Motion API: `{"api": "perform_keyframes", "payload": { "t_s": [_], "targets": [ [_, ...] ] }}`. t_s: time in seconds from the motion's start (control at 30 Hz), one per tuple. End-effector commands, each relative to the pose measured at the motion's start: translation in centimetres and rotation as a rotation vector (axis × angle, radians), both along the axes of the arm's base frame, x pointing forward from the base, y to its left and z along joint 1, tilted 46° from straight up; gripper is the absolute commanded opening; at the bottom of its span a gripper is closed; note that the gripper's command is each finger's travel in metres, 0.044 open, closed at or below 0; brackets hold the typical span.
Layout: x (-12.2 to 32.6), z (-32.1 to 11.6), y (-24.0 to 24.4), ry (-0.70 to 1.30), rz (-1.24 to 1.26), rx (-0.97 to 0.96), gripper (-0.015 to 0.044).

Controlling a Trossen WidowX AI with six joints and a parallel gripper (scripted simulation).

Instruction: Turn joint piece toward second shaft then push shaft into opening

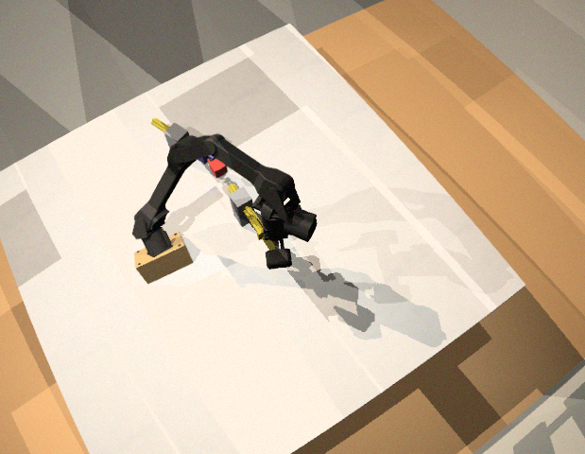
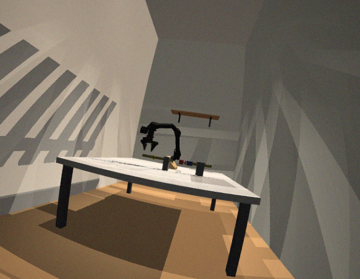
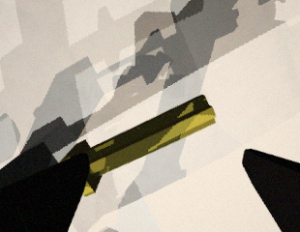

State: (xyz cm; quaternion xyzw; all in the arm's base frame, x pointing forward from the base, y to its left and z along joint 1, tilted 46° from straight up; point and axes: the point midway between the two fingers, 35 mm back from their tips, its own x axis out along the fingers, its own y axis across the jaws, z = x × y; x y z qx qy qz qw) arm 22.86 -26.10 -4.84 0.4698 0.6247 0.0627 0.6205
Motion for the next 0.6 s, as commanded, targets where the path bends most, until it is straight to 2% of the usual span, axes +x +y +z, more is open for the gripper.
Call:
{"api": "perform_keyframes", "payload": {
  "t_s": [0.0,0.57],
  "targets": [
    [0.2,-0.4,0.5,0.077,-0.080,0.029,0.0440],
    [0.7,-2.3,2.2,0.470,-0.490,0.151,0.0440]
  ]
}}
